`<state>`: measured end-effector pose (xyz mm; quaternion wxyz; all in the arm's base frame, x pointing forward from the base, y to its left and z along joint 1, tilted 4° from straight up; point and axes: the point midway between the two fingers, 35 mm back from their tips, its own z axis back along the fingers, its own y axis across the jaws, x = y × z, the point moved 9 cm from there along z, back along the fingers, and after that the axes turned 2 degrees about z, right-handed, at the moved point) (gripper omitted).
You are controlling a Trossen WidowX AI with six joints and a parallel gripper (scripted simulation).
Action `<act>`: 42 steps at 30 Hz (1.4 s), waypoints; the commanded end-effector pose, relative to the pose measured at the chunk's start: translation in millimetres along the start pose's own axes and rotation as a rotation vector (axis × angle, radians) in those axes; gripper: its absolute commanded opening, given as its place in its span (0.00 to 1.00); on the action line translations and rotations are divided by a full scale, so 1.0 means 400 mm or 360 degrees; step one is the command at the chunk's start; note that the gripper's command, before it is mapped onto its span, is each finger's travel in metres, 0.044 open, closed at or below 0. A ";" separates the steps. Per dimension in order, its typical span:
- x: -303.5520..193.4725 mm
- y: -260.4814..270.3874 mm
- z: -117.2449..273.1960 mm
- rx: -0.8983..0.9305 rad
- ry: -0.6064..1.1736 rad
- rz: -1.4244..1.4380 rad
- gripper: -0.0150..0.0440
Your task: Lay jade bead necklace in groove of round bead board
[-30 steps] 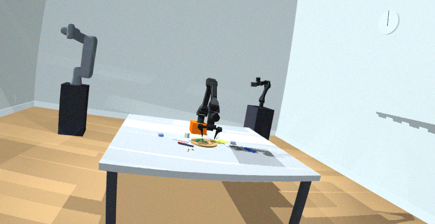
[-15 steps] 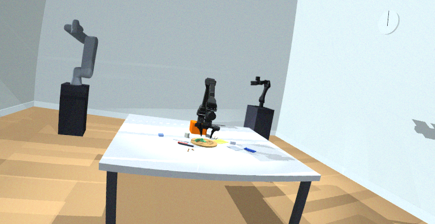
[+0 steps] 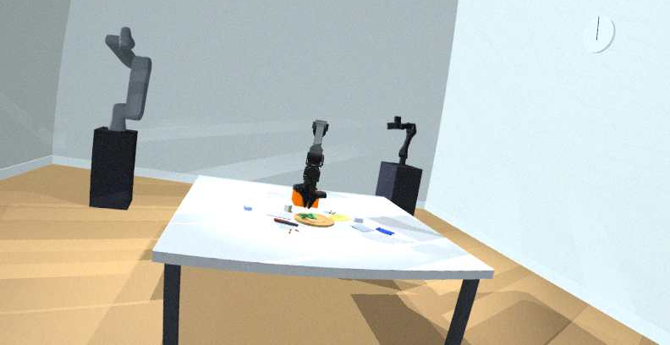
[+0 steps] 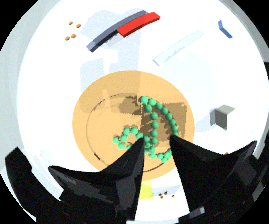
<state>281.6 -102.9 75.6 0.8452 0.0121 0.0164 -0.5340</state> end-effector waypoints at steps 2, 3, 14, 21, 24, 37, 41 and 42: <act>0.002 -0.001 -0.037 -0.0013 0.0007 -0.0019 0.46; 0.002 -0.002 -0.041 -0.0013 0.0007 -0.0019 0.46; 0.006 0.003 -0.043 0.0004 -0.0006 -0.0011 0.46; 0.004 0.001 -0.071 -0.0004 0.0000 -0.0015 0.46; 0.004 0.000 -0.083 -0.0007 0.0003 -0.0017 0.46; 0.002 -0.002 -0.101 -0.0013 0.0007 -0.0019 0.46; 0.002 -0.002 -0.101 -0.0013 0.0007 -0.0019 0.46; 0.002 -0.002 -0.101 -0.0013 0.0007 -0.0019 0.46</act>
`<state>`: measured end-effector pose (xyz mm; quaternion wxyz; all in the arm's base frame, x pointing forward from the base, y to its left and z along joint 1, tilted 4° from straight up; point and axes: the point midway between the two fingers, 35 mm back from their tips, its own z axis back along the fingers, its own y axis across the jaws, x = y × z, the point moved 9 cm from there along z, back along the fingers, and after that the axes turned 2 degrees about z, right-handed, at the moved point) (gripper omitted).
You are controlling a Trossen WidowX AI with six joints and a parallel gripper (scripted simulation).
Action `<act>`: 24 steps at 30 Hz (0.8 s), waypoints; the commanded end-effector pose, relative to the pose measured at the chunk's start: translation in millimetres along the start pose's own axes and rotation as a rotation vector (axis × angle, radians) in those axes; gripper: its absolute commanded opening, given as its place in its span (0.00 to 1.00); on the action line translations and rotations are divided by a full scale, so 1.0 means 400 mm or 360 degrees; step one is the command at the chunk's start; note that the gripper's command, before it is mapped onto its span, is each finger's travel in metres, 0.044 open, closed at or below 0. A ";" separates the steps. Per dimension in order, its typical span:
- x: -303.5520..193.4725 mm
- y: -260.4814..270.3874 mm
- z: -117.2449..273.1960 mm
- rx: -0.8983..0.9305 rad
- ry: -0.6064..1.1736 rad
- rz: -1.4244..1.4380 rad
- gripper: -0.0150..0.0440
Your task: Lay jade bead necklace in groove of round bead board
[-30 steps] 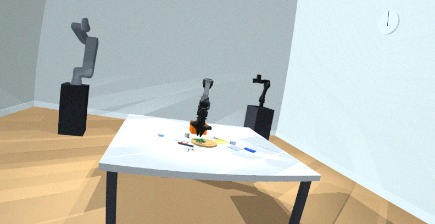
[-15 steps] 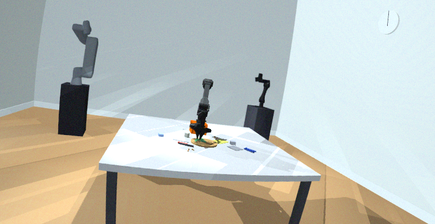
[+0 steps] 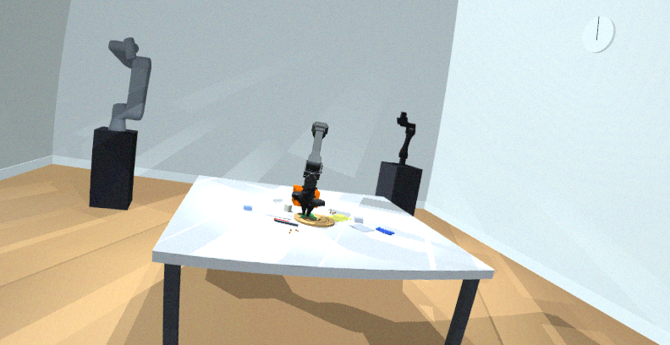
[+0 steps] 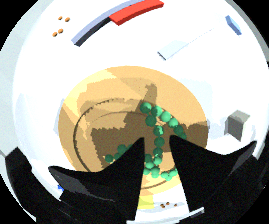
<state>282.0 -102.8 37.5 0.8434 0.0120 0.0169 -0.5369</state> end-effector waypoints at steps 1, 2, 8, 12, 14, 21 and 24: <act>-0.002 -0.003 -0.006 -0.0012 0.0006 -0.0008 0.46; 0.000 0.000 0.000 -0.0001 0.0001 0.0000 0.41; 0.000 0.000 0.000 -0.0001 0.0001 0.0000 0.25; 0.000 0.000 0.000 -0.0001 0.0001 0.0000 0.25; 0.000 0.000 0.000 -0.0001 0.0001 0.0000 0.25; 0.000 0.000 0.000 -0.0001 0.0001 0.0000 0.25; 0.000 0.000 0.000 -0.0001 0.0001 0.0000 0.25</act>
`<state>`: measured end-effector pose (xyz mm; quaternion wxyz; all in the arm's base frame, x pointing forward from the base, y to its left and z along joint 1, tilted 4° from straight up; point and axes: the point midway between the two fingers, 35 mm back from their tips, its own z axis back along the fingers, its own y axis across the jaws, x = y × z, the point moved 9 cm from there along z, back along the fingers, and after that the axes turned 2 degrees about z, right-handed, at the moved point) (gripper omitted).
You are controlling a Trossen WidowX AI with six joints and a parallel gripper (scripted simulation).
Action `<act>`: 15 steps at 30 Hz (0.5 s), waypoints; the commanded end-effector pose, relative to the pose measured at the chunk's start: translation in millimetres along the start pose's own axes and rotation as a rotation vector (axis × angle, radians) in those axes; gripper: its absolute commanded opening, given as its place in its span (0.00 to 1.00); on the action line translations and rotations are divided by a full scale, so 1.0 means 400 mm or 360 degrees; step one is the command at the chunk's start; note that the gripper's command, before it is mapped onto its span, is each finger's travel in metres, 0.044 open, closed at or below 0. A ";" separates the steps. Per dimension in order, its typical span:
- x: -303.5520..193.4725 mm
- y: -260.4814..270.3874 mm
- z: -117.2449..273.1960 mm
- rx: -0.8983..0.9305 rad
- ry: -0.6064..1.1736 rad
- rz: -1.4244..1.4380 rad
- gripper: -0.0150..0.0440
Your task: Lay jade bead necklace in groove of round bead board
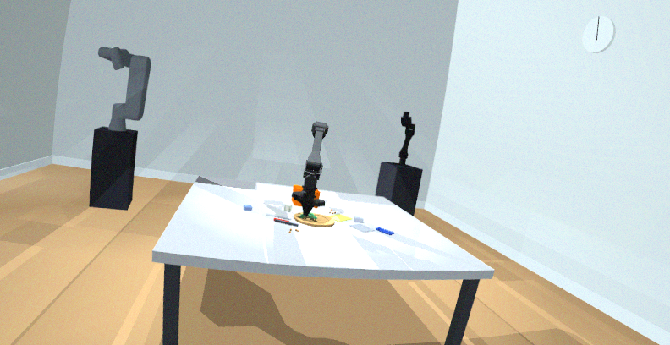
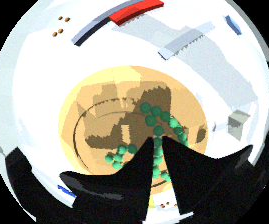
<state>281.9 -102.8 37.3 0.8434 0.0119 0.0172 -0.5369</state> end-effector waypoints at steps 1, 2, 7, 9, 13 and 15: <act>0.000 0.000 0.000 0.0000 0.0000 0.0000 0.25; 0.000 0.000 0.000 0.0000 0.0000 0.0000 0.25; 0.000 0.000 0.000 0.0000 0.0000 0.0000 0.25; 0.000 0.000 0.000 0.0000 0.0000 0.0000 0.25; -0.001 -0.002 0.010 -0.0007 0.0004 -0.0005 0.25; -0.002 -0.003 0.015 -0.0011 0.0005 -0.0008 0.25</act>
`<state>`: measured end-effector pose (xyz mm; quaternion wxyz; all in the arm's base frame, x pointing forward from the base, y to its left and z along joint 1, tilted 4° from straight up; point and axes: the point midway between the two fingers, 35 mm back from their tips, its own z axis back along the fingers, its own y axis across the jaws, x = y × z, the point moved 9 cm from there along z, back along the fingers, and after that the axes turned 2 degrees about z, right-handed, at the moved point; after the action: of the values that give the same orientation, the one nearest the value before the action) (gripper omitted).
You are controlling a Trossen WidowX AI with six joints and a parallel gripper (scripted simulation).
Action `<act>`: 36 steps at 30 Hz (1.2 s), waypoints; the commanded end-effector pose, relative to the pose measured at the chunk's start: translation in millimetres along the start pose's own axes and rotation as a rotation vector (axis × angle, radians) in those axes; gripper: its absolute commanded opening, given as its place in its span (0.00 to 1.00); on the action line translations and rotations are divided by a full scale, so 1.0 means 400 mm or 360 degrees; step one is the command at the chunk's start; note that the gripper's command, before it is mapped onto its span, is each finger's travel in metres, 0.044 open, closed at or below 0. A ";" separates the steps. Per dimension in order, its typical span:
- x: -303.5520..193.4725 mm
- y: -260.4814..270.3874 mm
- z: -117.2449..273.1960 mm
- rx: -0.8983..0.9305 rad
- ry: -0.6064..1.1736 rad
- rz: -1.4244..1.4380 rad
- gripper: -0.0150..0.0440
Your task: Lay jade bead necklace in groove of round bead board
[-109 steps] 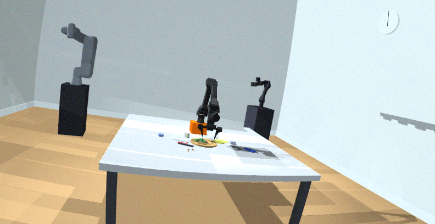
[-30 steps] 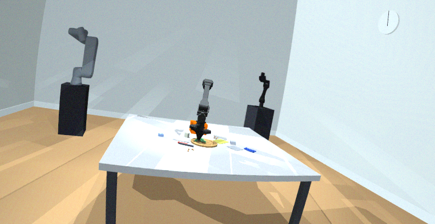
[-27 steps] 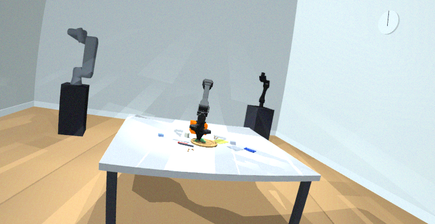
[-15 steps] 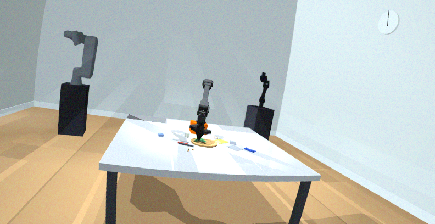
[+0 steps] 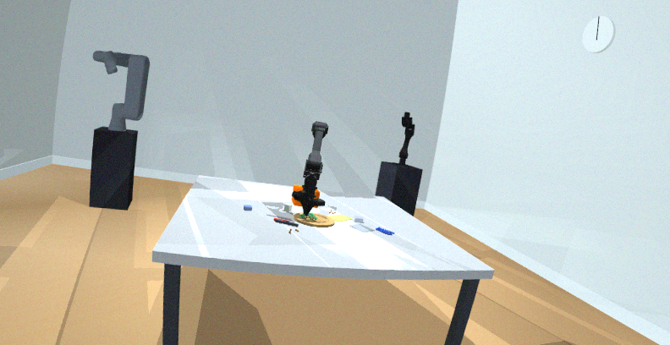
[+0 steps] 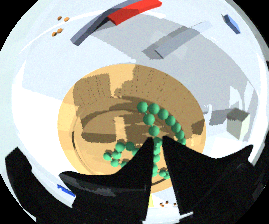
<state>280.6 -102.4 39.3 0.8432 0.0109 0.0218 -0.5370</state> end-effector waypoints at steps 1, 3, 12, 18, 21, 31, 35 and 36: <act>0.000 0.000 0.010 -0.0001 -0.0005 -0.0007 0.25; 0.001 0.001 0.010 -0.0001 -0.0005 -0.0007 0.25; 0.043 0.052 0.013 0.0002 -0.0007 -0.0007 0.25; 0.072 0.089 0.014 0.0004 -0.0009 -0.0007 0.25; 0.085 0.107 0.014 0.0005 -0.0009 -0.0007 0.25; 0.092 0.115 0.007 0.0005 -0.0010 -0.0007 0.25; 0.092 0.115 -0.006 0.0005 -0.0010 -0.0007 0.25; 0.092 0.115 -0.007 0.0005 -0.0010 -0.0007 0.25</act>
<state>338.6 -116.4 40.9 0.8435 0.0126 0.0130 -0.5369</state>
